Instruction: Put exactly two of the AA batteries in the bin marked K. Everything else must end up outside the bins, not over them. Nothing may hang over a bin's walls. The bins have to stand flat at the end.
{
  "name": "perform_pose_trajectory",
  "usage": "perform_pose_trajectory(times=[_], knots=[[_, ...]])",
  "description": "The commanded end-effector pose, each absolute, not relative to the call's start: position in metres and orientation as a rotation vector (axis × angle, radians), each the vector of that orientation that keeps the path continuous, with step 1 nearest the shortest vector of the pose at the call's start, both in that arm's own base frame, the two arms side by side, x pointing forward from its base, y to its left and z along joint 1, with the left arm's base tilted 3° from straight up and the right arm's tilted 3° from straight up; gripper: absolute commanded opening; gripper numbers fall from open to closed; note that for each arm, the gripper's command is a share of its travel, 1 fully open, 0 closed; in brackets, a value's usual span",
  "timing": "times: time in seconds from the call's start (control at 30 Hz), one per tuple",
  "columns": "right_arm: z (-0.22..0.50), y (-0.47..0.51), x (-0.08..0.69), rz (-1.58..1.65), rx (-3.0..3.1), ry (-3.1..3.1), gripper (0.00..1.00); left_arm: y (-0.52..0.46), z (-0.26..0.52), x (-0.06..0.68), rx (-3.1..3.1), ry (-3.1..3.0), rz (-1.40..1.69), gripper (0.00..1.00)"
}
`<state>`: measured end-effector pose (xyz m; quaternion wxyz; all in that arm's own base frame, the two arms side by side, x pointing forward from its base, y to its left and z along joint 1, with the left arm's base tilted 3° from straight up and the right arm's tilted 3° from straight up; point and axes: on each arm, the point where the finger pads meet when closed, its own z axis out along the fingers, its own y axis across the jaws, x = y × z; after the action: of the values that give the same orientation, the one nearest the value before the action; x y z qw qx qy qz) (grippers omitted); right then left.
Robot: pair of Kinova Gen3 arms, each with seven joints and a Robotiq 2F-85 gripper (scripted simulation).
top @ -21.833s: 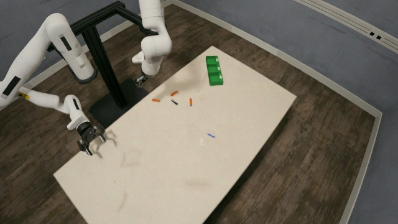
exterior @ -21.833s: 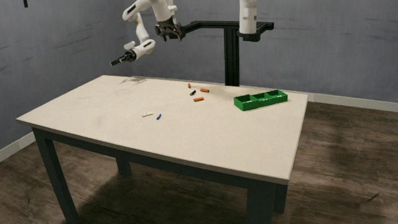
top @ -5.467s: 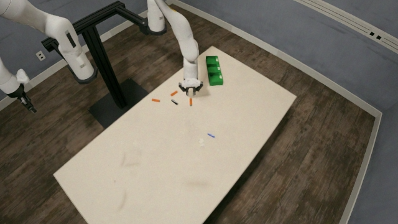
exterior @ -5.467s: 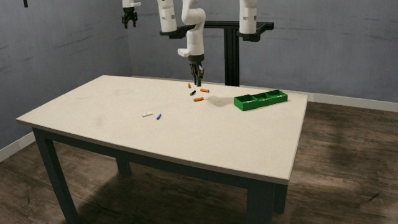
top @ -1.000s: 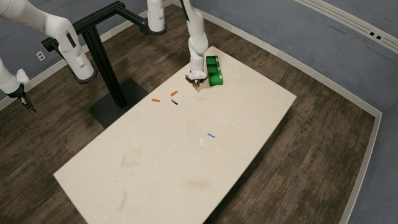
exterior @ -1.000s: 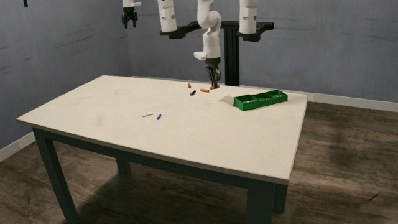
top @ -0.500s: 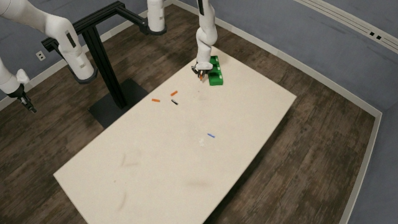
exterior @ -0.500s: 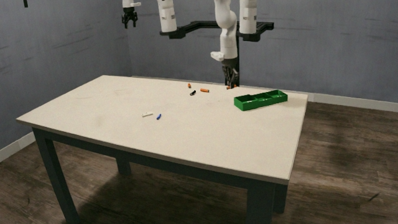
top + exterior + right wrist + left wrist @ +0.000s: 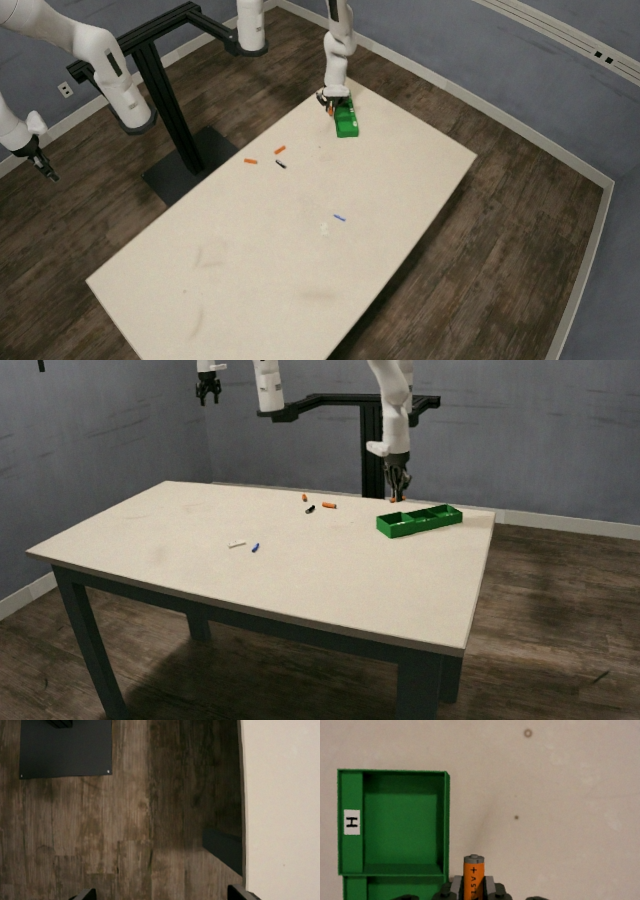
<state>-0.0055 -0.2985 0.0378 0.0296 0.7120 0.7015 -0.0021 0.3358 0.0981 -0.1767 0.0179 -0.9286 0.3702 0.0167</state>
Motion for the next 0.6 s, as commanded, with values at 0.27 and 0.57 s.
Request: perform_pose_trajectory(times=[0.27,0.57], knots=[[0.038,-0.299,-0.005,-0.007,2.195,2.163,1.0,0.157,-0.175,0.313,-2.94,0.932,-0.037,0.179],[0.038,-0.299,-0.005,-0.007,2.195,2.163,1.0,0.207,-0.174,0.294,-3.051,0.457,-0.052,0.179]])
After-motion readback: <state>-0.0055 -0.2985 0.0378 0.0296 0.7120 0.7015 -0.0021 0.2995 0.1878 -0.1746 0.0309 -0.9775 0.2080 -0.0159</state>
